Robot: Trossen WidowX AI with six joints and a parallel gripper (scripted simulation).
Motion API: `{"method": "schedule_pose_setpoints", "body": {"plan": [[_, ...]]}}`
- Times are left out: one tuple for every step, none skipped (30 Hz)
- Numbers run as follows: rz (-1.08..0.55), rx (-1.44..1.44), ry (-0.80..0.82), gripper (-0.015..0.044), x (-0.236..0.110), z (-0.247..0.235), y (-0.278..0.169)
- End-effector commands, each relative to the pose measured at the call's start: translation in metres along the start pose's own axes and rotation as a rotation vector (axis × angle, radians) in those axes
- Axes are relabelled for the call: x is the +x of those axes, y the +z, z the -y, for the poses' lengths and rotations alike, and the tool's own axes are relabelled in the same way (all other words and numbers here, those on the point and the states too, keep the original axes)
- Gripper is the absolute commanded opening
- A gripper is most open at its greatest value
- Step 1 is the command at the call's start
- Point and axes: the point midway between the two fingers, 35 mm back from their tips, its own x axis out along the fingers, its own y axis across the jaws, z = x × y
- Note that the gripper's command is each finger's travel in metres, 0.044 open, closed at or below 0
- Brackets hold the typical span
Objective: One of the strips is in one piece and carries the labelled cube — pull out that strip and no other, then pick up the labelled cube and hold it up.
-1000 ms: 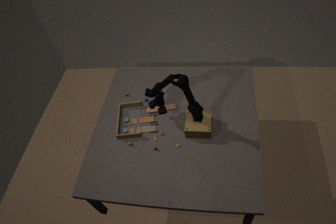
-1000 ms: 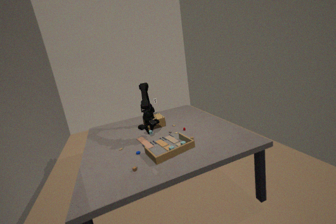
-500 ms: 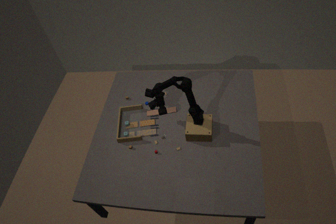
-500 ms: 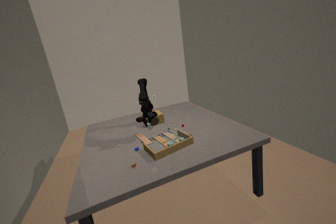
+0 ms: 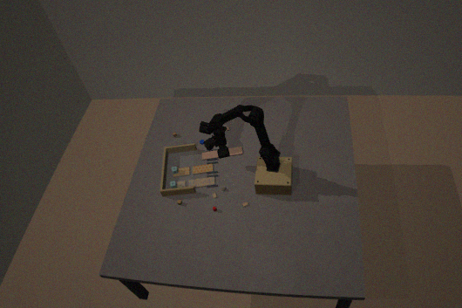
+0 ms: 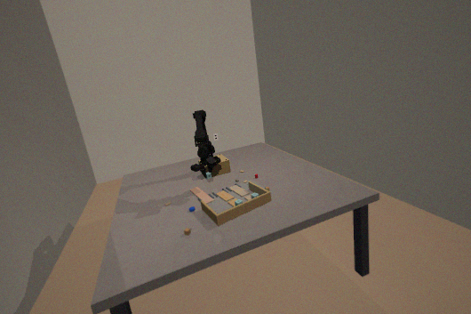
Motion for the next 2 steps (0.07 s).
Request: {"method": "schedule_pose_setpoints", "body": {"plan": [[-0.002,0.003,-0.003,0.0,-0.0006,0.0004,-0.0002],[-0.002,0.003,-0.003,0.0,-0.0006,0.0004,-0.0002]]}}
